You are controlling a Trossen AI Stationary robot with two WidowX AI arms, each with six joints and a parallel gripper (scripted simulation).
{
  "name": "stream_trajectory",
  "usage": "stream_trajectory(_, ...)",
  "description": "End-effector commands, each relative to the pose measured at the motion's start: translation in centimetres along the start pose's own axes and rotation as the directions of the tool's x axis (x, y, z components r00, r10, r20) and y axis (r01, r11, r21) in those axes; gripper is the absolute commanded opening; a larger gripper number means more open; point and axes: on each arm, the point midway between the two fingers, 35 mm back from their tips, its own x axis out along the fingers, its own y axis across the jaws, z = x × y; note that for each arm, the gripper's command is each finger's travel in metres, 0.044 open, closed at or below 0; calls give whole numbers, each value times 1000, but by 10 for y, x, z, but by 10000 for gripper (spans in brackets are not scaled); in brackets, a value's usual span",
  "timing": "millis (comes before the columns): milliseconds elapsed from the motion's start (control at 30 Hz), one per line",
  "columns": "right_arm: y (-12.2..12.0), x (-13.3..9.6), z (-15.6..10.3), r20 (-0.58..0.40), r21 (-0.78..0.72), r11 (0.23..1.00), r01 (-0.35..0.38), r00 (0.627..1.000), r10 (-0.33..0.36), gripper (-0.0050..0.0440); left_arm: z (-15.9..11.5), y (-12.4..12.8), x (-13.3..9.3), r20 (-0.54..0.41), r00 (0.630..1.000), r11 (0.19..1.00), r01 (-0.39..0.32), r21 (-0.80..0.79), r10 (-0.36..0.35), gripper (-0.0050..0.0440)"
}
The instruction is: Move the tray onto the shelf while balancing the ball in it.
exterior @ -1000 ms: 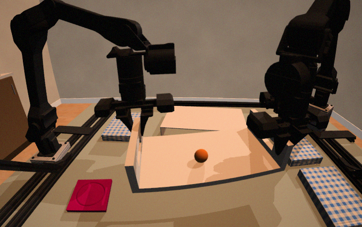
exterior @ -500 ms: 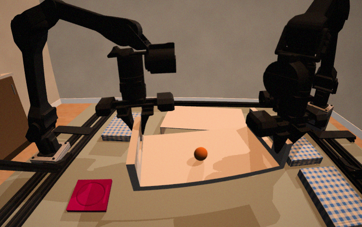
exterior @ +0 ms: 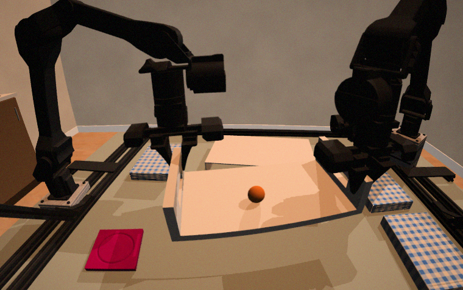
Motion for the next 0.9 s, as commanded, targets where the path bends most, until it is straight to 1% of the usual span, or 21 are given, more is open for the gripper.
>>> stream_trajectory(0,-2,-6,0,-22,0,1000,0,1000,0,20,0,-2,-2,-17,1000,1000,4,0,-4,20)
stream_trajectory(67,-2,-6,2,-38,0,1000,-7,999,7,20,1,-2,-2,-33,999,1000,-3,0,3,20)
stream_trajectory(233,-3,-4,3,8,0,1000,1,1000,-1,20,3,-3,-4,12,1000,1000,6,1,-6,20)
stream_trajectory(367,-3,-5,6,-16,0,1000,-1,1000,1,20,5,-3,-2,-12,1000,1000,4,0,-4,20)
stream_trajectory(533,-3,-6,6,-19,0,1000,1,1000,-1,20,5,-3,-2,-14,1000,1000,6,1,-6,20)
stream_trajectory(633,-4,-5,7,-36,0,1000,-8,999,8,20,7,-3,-2,-31,999,1000,-4,0,4,20)
stream_trajectory(800,-4,-3,9,9,0,1000,0,1000,0,20,8,-4,-4,14,1000,1000,5,0,-5,20)
stream_trajectory(867,-4,-4,10,1,0,1000,2,1000,-2,20,9,-4,-3,6,1000,1000,7,1,-7,20)
